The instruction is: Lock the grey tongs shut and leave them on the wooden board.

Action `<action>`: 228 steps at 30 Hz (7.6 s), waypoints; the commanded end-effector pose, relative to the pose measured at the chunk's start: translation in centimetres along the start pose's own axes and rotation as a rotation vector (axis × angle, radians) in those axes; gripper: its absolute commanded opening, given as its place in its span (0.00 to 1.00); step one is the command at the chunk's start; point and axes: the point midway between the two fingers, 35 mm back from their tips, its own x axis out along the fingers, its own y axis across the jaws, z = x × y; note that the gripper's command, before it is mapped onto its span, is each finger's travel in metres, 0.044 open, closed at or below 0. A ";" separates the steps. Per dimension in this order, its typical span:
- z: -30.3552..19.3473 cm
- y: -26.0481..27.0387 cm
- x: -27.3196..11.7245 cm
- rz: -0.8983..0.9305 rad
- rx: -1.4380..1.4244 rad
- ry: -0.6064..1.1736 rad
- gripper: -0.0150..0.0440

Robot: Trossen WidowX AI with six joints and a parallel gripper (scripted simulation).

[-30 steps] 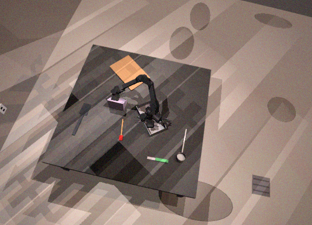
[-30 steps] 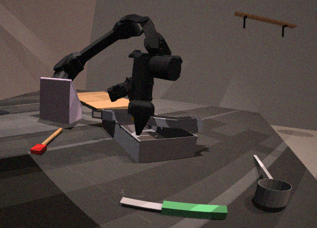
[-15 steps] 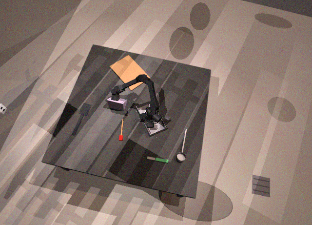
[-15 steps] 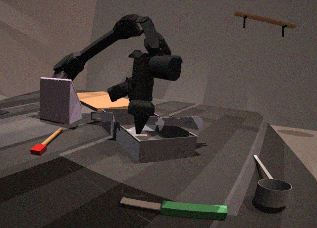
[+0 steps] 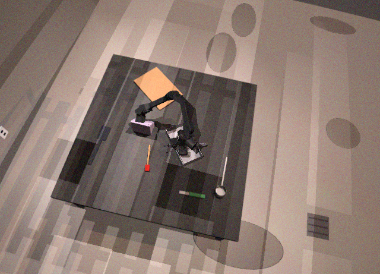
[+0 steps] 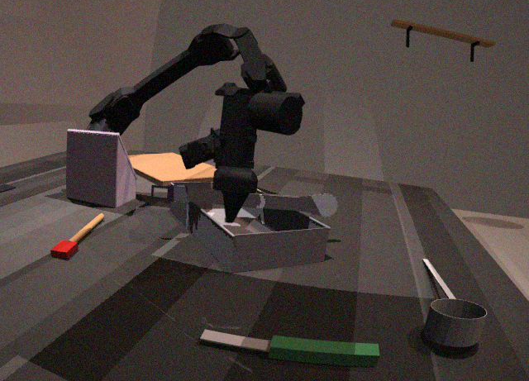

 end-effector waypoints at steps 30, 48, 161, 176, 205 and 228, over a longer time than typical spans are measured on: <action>-2.3 -4.0 -12.9 0.022 -0.131 -0.002 0.00; -6.0 -16.5 -13.2 0.038 -0.515 -0.005 0.00; 17.0 -55.0 -13.6 -0.009 -1.929 0.043 0.00; 18.7 -53.0 -11.2 -0.223 -2.010 -0.113 0.00; 18.0 -52.4 -10.6 -0.831 -1.879 0.282 0.00; 16.1 -52.7 -11.7 -0.862 -1.798 0.542 0.00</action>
